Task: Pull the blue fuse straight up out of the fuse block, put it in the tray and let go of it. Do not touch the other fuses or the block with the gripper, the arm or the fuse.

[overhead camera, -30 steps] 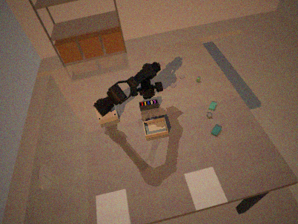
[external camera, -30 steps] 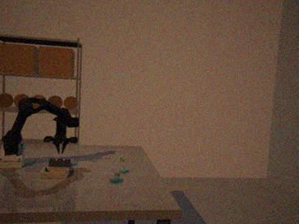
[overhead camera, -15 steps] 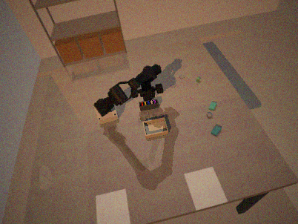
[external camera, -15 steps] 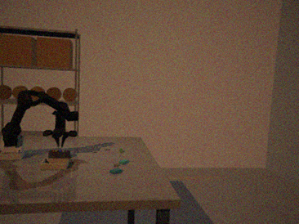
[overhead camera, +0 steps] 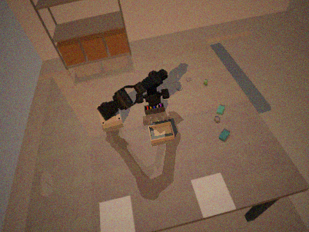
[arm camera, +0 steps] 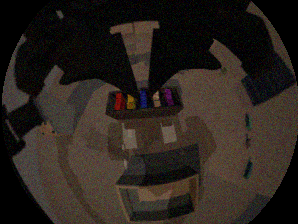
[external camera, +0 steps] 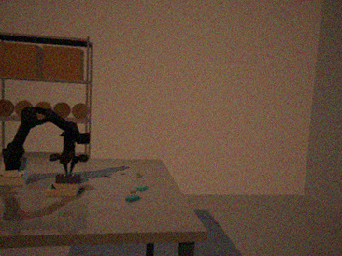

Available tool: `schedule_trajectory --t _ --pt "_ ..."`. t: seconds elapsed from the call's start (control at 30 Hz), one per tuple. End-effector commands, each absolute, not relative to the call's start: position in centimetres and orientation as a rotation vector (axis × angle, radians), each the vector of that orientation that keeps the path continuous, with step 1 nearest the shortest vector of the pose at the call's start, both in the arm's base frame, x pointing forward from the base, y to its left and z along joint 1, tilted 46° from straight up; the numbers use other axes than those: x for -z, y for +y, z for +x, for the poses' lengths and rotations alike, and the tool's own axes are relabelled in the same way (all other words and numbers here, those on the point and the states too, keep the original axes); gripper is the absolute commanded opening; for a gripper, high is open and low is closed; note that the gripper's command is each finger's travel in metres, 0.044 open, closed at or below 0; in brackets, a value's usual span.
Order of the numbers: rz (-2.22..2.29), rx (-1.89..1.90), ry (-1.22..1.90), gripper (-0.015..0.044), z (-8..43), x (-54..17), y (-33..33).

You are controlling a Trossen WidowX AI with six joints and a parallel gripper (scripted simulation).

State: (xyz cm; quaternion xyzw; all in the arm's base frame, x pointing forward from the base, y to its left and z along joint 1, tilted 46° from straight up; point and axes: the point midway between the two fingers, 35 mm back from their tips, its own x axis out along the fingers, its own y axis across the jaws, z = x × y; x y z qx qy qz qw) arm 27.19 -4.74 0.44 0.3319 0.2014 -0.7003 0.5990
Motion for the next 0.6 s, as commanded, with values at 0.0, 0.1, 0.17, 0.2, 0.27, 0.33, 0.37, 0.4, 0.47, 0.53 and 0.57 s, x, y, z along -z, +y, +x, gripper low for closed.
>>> schedule_trajectory --t 0.0,0.1,0.17,0.2,0.27,0.33,0.37,0.4,0.47,0.53,0.57 --pt "0.757 1.625 0.470 0.0074 27.03 -0.30 -4.98" --pt "0.757 1.625 0.470 0.0074 27.03 -0.30 -4.98" --pt "0.757 1.625 0.470 0.0074 27.03 -0.30 -4.98" --pt "0.757 1.625 0.470 0.0074 27.03 -0.30 -4.98" --pt "0.757 1.625 0.470 0.0074 27.03 -0.30 -4.98" --pt "0.757 1.625 0.470 0.0074 27.03 -0.29 -4.99" --pt "0.757 1.625 0.470 0.0074 27.03 -0.27 -5.02" --pt "0.757 1.625 0.470 0.0074 27.02 -0.23 -5.05" --pt "0.757 1.625 0.470 0.0074 27.01 -0.14 -5.15" --pt "0.757 1.625 0.470 0.0074 27.00 -0.02 -5.27" --pt "0.757 1.625 0.470 0.0074 27.00 0.04 -5.34"
